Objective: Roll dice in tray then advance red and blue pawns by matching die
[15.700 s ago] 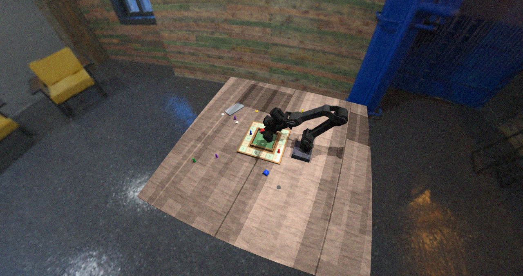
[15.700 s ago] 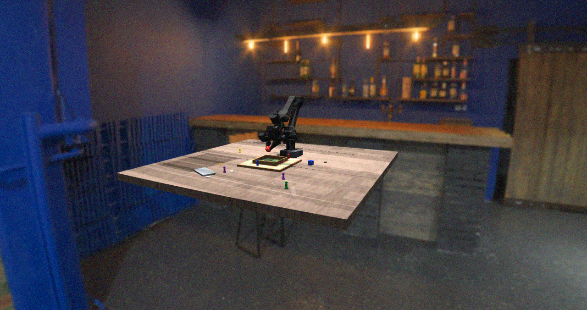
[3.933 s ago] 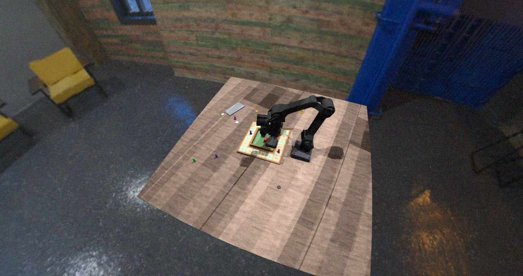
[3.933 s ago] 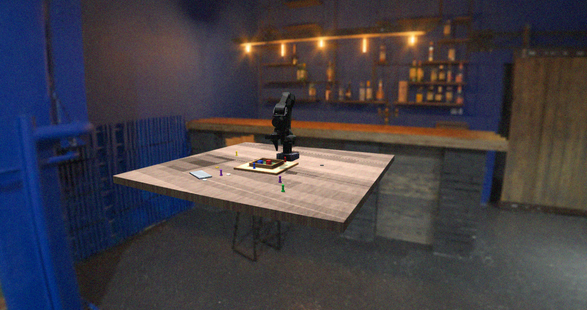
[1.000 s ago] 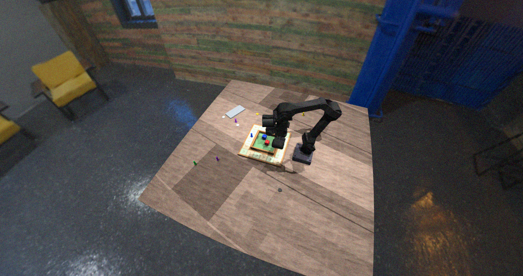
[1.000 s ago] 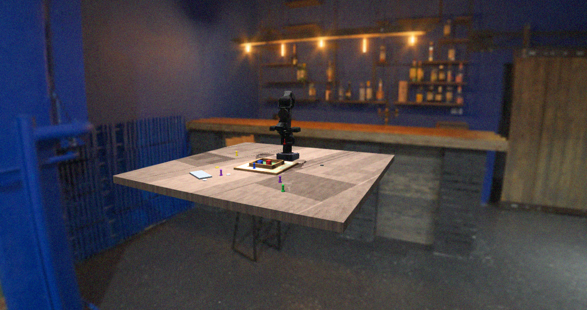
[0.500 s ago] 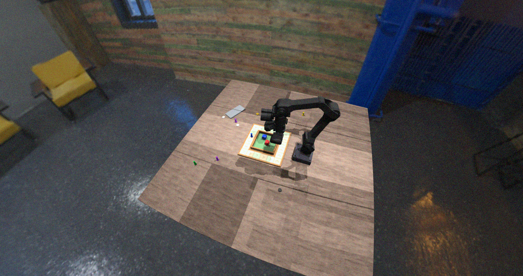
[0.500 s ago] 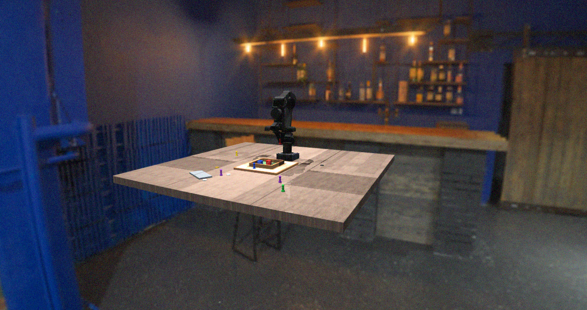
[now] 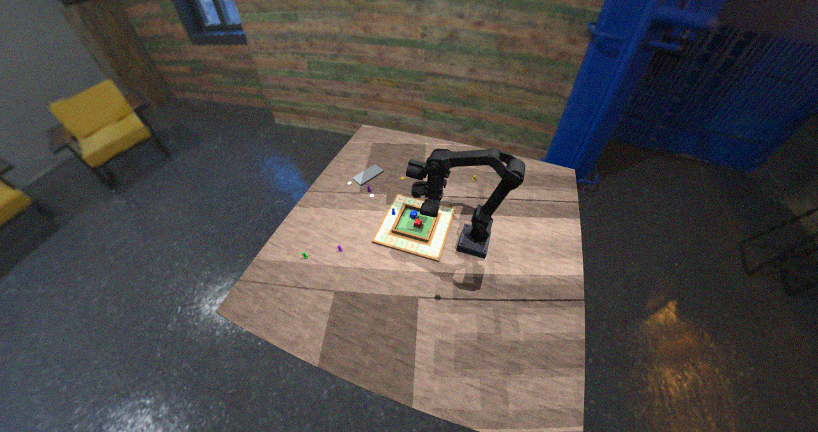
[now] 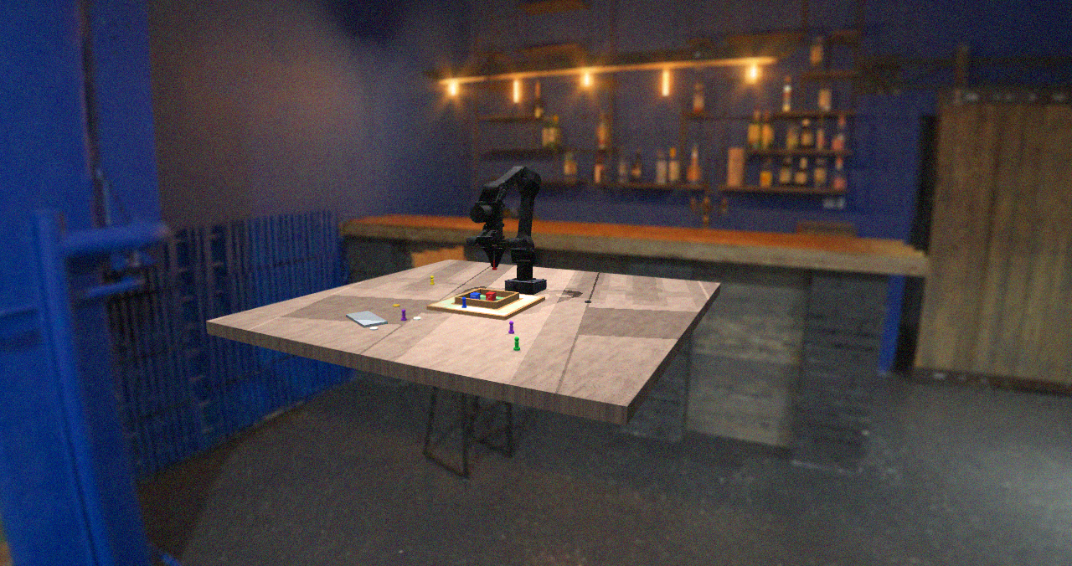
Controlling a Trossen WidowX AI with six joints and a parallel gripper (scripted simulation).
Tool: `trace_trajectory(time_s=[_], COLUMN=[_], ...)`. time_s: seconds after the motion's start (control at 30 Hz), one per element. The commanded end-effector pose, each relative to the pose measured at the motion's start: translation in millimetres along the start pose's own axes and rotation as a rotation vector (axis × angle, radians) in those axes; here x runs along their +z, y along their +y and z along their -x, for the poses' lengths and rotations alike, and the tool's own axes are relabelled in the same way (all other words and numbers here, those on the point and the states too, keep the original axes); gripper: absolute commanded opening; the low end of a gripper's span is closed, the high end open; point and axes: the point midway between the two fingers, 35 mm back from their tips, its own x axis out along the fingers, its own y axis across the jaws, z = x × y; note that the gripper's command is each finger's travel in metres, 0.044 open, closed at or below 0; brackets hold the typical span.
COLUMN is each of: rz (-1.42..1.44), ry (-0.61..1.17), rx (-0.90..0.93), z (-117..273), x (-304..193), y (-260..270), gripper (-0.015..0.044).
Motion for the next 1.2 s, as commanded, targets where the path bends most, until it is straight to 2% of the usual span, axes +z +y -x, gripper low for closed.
trace_trajectory(time_s=[0.0,0.67,0.87,1.17], rz=[0.002,0.001,0.002,0.002], ry=[0.004,0.011,0.012,0.012], rx=[-0.008,-0.017,-0.017,-0.017], z=[-7.7,-41.4,-47.5,-77.8], x=[3.0,-4.9,-5.6,-6.4], y=[-17.8,-100.8,-103.7,-104.0], gripper=[0.0,0.0,0.0,0.0])
